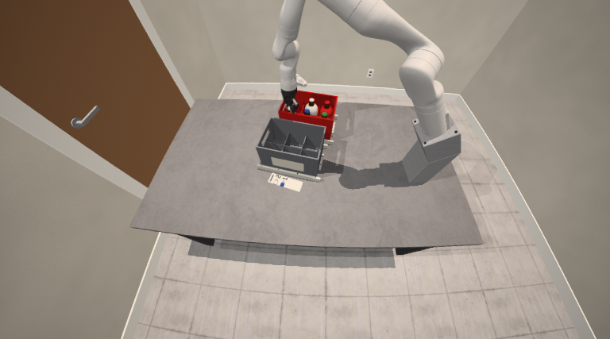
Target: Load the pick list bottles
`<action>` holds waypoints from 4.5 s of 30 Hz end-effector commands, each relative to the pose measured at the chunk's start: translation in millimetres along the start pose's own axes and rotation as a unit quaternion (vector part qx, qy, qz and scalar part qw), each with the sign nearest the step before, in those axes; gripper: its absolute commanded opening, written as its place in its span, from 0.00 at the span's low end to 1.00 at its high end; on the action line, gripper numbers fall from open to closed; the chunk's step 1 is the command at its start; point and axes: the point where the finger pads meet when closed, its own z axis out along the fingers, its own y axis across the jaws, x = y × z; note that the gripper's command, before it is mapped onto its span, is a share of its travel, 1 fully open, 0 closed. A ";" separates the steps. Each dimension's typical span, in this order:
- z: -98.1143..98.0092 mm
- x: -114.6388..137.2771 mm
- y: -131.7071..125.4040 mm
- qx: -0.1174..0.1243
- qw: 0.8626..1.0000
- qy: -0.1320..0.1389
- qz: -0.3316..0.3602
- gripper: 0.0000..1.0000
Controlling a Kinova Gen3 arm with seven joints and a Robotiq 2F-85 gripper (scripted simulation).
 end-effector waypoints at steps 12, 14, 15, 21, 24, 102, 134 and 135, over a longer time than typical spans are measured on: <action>-0.7 -0.2 -0.7 0.001 1.000 0.000 0.000 0.42; -0.7 -0.2 -0.7 0.001 1.000 0.000 0.000 0.41; -0.7 -0.2 -0.7 0.001 1.000 0.000 0.000 0.40; -0.8 -0.2 -0.7 0.001 1.000 0.000 0.000 0.38; -0.8 -0.2 -0.7 0.001 1.000 0.000 0.000 0.37; -84.1 -0.2 -0.5 0.001 1.000 0.000 0.000 0.10; -130.7 -0.1 -0.5 0.001 1.000 0.000 0.000 0.10; -132.4 -0.1 -0.5 0.001 1.000 0.000 0.000 0.10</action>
